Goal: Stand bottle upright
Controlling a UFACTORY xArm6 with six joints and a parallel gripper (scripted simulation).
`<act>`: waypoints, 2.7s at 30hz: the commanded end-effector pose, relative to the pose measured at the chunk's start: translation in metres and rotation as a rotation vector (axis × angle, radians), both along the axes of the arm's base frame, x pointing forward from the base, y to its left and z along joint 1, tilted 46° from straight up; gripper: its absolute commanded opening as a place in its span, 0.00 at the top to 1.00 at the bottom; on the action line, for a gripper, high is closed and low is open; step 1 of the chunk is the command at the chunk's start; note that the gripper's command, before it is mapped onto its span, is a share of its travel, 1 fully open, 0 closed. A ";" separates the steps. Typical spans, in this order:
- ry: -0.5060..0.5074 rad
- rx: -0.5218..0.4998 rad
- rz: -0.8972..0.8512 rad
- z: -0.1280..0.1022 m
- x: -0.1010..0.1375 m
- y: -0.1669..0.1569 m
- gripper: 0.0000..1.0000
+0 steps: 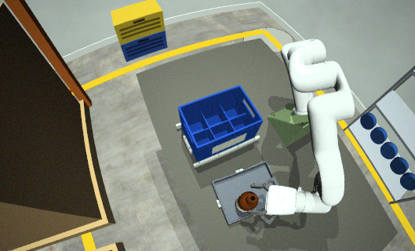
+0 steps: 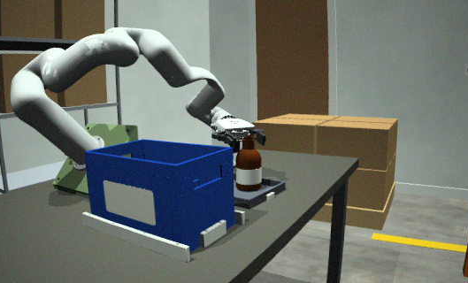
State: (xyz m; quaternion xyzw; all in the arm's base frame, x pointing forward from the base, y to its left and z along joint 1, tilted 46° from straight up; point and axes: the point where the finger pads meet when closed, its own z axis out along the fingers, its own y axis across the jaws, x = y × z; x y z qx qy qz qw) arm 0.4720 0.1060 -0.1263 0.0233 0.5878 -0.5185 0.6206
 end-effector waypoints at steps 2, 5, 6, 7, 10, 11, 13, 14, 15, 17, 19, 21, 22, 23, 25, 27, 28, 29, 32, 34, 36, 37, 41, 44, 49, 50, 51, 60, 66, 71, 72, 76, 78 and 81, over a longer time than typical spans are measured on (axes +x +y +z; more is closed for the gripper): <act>-0.003 0.003 0.001 0.003 0.001 0.004 0.00; -0.003 0.003 0.001 0.006 0.002 0.007 0.00; -0.003 0.003 0.001 0.007 0.002 0.008 0.00; -0.003 0.003 0.001 0.008 0.002 0.009 0.00; -0.003 0.003 0.001 0.012 0.003 0.013 0.00; -0.003 0.003 0.001 0.013 0.003 0.014 0.00; -0.003 0.003 0.001 0.016 0.003 0.017 0.00; -0.003 0.003 0.001 0.018 0.003 0.019 0.00; -0.003 0.003 0.001 0.019 0.004 0.020 0.00; -0.003 0.003 0.001 0.022 0.004 0.024 0.00; -0.003 0.003 0.001 0.022 0.004 0.024 0.00; -0.003 0.003 0.001 0.026 0.005 0.027 0.00; -0.003 0.003 0.001 0.027 0.005 0.029 0.00; -0.003 0.003 0.001 0.029 0.005 0.031 0.00; -0.003 0.003 0.001 0.032 0.006 0.034 0.00; -0.003 0.003 0.001 0.036 0.006 0.038 0.00; -0.003 0.003 0.001 0.038 0.006 0.040 0.00; -0.003 0.003 0.001 0.039 0.007 0.041 0.00; -0.003 0.003 0.001 0.044 0.007 0.046 0.00; -0.003 0.003 0.001 0.047 0.008 0.050 0.00; -0.003 0.003 0.001 0.047 0.008 0.050 0.00; -0.003 0.003 0.001 0.049 0.008 0.051 0.00; -0.003 0.003 0.001 0.055 0.009 0.057 0.00; -0.003 0.003 0.001 0.058 0.010 0.061 0.00; -0.003 0.003 0.001 0.063 0.010 0.066 0.00; -0.003 0.003 0.001 0.064 0.010 0.067 0.00; -0.003 0.003 0.001 0.064 0.010 0.067 0.00; -0.003 0.003 0.001 0.066 0.011 0.070 0.00; -0.003 0.003 0.001 0.067 0.011 0.070 1.00; -0.003 0.003 0.001 0.067 0.011 0.070 1.00; -0.003 0.003 0.001 0.067 0.011 0.070 1.00; -0.003 0.003 0.001 0.067 0.011 0.070 1.00; -0.003 0.003 0.001 0.067 0.011 0.070 1.00; -0.003 0.003 0.001 0.067 0.011 0.070 1.00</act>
